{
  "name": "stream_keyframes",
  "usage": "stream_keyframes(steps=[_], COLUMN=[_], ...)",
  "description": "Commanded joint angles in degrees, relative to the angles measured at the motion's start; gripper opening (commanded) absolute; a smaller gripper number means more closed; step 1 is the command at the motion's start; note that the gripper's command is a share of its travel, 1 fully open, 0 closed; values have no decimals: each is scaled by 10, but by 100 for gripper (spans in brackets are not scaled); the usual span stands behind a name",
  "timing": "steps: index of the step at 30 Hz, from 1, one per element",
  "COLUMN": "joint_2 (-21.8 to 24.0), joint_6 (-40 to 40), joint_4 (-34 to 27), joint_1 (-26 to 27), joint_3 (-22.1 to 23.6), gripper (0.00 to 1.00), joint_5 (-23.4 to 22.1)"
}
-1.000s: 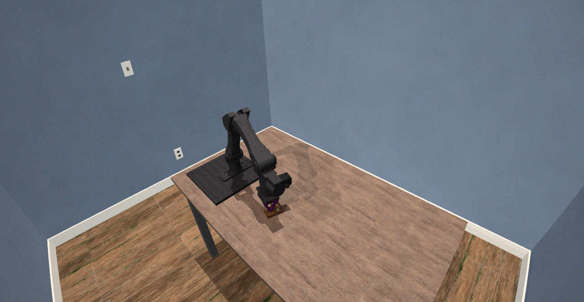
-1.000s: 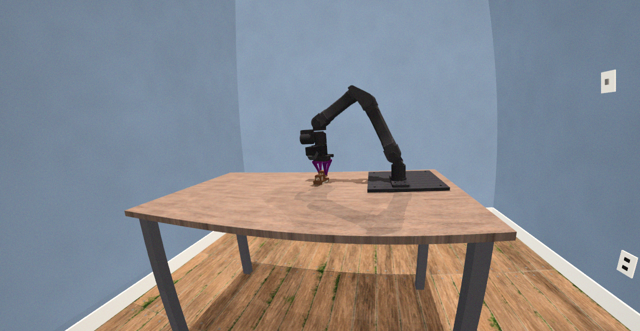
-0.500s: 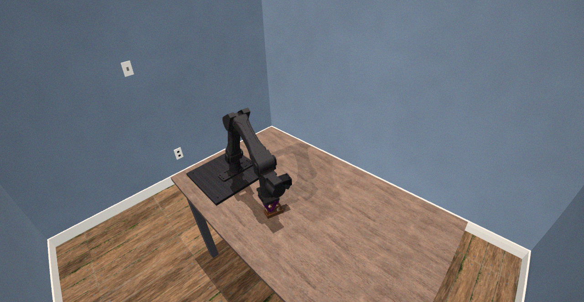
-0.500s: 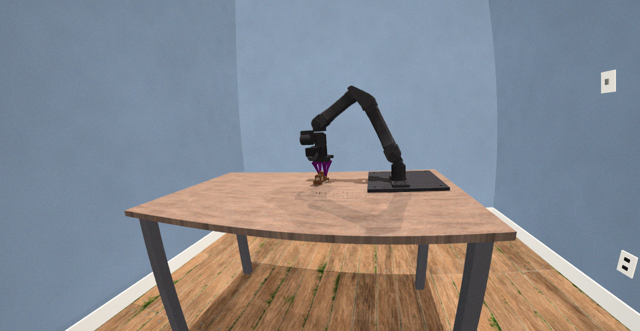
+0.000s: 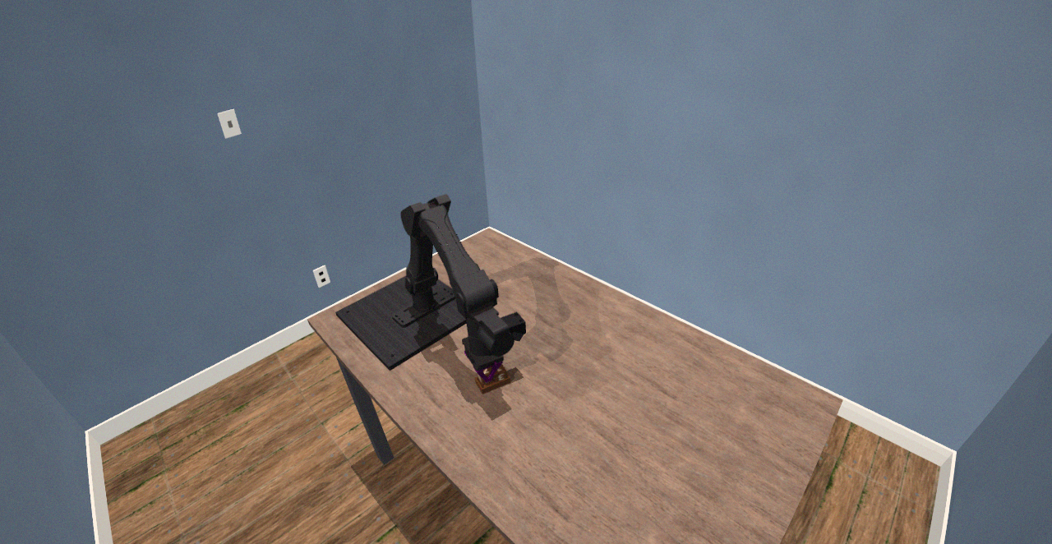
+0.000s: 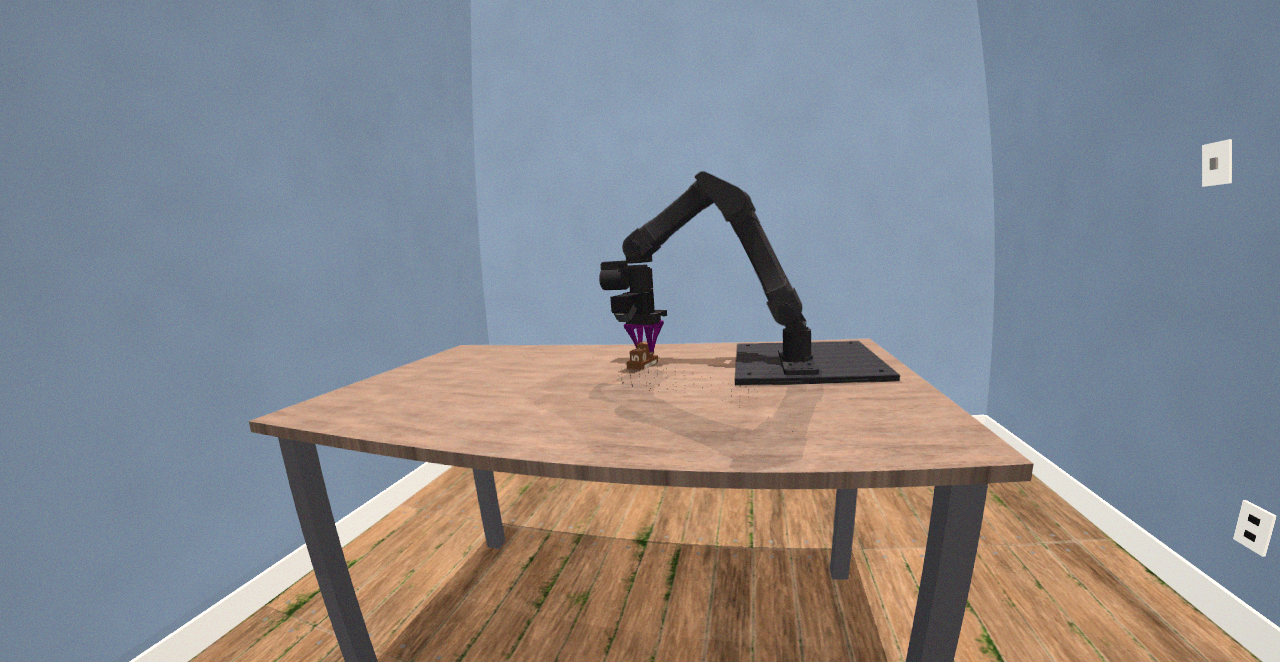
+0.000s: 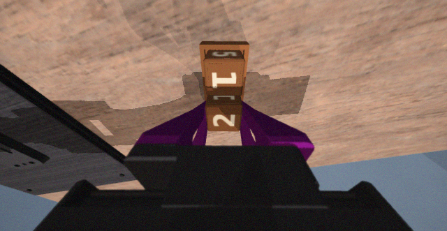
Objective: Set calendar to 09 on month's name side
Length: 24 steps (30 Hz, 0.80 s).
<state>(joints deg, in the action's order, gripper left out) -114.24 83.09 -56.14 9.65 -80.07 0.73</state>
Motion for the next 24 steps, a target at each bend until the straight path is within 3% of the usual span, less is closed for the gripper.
stream_keyframes(steps=[1,24], joint_2=[4,2], joint_6=[0,0], joint_4=[1,7], joint_1=[0,0], joint_3=[-2,2], gripper=[27,27], joint_5=[-6,-6])
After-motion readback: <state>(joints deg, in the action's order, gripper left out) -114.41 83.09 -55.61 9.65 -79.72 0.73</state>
